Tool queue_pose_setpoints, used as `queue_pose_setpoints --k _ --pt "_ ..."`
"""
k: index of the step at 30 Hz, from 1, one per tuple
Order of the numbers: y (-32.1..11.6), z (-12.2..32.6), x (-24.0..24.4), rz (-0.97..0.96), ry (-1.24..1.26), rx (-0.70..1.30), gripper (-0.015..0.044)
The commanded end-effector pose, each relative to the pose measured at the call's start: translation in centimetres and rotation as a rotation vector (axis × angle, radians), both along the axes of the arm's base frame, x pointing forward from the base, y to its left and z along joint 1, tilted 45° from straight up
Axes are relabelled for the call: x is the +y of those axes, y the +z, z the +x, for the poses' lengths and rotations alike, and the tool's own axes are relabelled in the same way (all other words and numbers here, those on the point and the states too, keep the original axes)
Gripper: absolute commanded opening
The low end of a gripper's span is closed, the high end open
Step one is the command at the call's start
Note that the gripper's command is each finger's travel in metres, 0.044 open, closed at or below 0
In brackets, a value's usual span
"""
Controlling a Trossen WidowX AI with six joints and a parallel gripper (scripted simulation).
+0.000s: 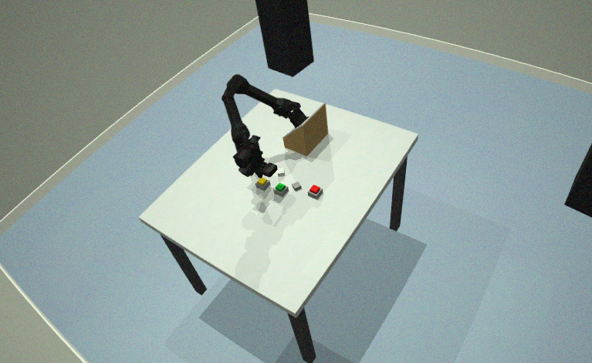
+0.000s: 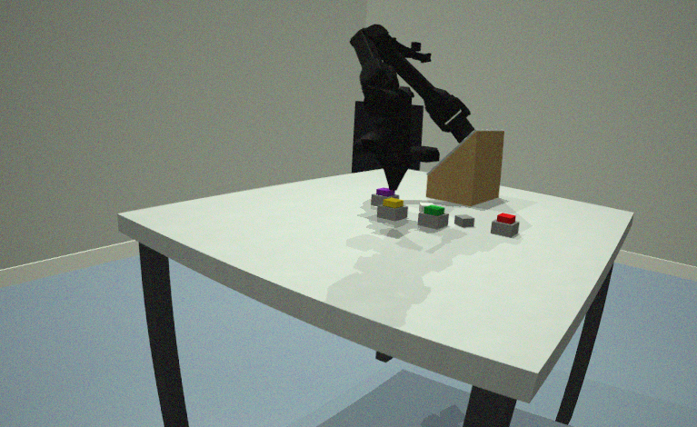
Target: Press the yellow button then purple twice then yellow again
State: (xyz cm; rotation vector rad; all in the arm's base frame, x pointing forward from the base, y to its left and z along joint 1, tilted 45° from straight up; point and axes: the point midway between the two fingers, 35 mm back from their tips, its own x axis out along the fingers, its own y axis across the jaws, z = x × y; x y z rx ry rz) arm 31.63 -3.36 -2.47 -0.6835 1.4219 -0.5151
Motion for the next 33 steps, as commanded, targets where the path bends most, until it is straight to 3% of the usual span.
queue_pose_setpoints --k 1,33 --pt "-0.8 -0.2 -0.6 -0.007 0.004 0.015 0.0020" --pt "-2.2 -0.1 -2.1 -0.009 0.003 0.015 0.0020"
